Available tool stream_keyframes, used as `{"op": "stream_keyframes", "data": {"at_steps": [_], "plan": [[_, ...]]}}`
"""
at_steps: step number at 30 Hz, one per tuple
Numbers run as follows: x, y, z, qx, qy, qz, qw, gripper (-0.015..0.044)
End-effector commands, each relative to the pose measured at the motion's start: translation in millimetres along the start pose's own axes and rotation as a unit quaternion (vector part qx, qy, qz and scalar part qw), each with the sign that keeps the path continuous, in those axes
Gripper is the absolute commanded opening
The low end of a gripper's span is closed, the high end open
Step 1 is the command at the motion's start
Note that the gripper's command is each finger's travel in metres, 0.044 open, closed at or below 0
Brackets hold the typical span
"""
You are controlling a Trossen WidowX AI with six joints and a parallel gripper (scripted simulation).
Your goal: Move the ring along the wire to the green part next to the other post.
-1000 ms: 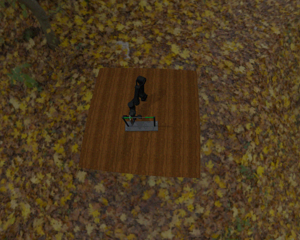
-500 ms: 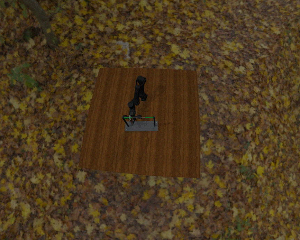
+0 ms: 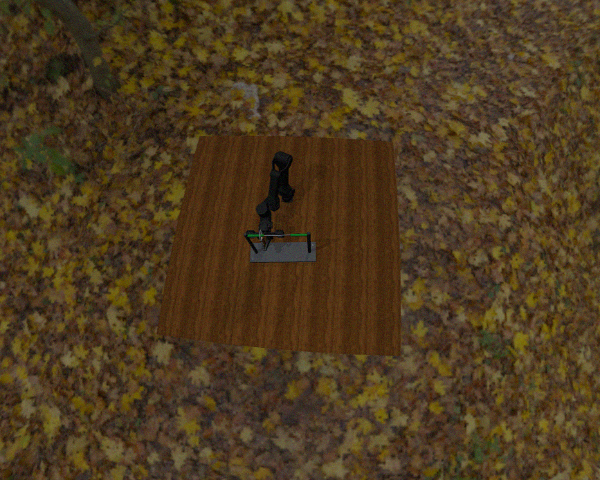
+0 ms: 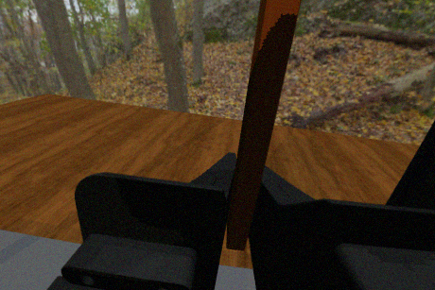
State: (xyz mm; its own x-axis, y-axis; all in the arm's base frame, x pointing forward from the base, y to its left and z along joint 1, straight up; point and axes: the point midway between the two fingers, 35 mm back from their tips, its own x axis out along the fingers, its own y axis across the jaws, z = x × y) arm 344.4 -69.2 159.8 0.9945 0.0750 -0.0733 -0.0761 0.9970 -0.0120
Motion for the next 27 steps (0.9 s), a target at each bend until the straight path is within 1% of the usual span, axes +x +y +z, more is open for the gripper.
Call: {"op": "stream_keyframes", "data": {"at_steps": [1,27], "plan": [[-0.5,3.4,0.8,0.001,-0.001,-0.001,1.000,-0.0150],[-0.3,30.1,1.1,0.005,-0.002,-0.004,1.000,-0.0150]]}}
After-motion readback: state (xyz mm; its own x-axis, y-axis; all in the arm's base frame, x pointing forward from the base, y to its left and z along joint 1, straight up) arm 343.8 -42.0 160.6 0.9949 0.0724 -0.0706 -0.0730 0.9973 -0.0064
